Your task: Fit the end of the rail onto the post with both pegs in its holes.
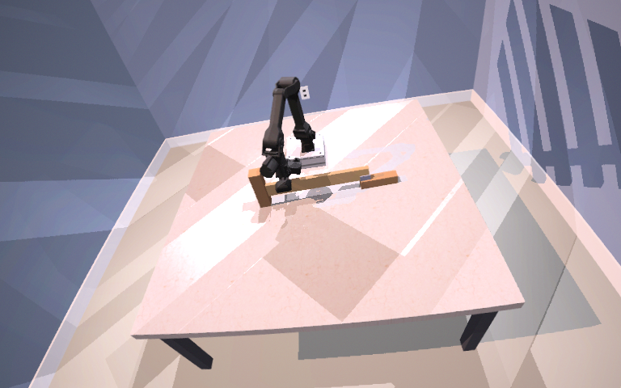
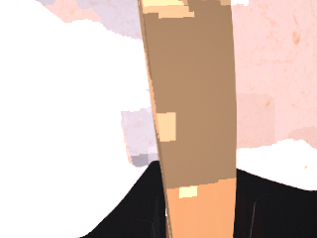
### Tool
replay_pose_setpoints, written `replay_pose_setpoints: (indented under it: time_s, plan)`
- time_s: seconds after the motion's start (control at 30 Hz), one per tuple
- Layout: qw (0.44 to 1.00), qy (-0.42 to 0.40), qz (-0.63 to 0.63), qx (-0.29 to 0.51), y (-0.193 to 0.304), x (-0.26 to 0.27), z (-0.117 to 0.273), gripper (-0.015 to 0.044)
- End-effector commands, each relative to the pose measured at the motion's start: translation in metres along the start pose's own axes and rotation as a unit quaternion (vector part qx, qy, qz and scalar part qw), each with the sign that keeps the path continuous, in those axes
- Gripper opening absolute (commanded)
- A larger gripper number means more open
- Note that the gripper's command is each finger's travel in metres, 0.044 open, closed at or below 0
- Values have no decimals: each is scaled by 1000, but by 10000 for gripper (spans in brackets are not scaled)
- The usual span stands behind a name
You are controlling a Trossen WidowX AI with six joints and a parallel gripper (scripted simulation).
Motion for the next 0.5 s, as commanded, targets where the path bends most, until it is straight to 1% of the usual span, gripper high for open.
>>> replay_pose_setpoints:
  time_s: [0.0,0.33,0.47]
  plan:
    - [1000,3,1,3,4,-2,2,0]
    - [1000,3,1,3,5,-2,2,0]
    - [1000,-1,1,-2,0,0,0,105]
Point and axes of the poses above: the point midway between the two fingers, 35 mm back from their tips, its own z axis back along the fingers, its own x axis across the jaws, y = z × x, the point moved 1 cm from there along z, back along the fingers, and after that the axes turned 2 degrees about -z, right-handed, at the moved point
